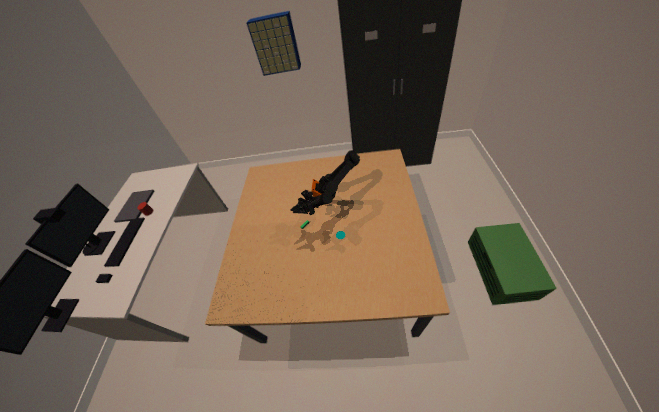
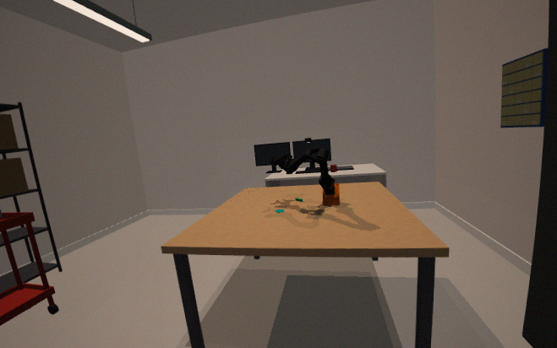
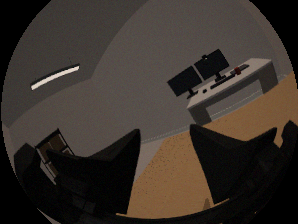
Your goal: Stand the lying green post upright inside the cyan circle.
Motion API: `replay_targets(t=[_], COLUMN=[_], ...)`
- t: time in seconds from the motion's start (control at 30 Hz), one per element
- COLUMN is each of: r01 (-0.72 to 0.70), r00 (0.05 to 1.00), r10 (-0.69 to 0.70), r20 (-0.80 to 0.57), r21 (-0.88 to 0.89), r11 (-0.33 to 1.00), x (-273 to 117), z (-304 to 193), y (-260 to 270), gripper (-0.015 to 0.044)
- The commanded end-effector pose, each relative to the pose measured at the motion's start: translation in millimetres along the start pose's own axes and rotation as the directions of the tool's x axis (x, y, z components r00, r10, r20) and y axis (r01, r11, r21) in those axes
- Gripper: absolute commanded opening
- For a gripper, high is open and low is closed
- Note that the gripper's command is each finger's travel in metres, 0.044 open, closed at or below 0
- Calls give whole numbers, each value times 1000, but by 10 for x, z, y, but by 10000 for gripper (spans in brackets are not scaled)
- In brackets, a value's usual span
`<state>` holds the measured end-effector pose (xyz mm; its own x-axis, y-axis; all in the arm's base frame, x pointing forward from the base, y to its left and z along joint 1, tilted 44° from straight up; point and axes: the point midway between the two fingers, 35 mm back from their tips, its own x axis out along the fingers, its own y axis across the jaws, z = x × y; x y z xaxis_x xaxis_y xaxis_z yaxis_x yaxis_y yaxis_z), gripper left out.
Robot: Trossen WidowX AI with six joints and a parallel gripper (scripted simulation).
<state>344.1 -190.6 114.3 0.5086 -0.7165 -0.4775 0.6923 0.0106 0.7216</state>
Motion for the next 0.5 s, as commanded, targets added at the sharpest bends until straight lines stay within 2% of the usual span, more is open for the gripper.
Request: replay_targets(t=[0.0,0.13,0.23,0.37,0.47], r01=[168,131,54,-109,-233], r00=[900,775,639,383,158], r10=[-336,-487,-584,-665,-653], r20=[-278,-404,-501,-641,-741], r21=[-490,-650,-728,-746,-670], r11=[855,748,684,657,704], x=[345,372,330,177,9], z=[-357,-479,-561,-652,-691], y=[-645,-965,-1200,-1481,-1604], gripper=[233,233,233,233,233])
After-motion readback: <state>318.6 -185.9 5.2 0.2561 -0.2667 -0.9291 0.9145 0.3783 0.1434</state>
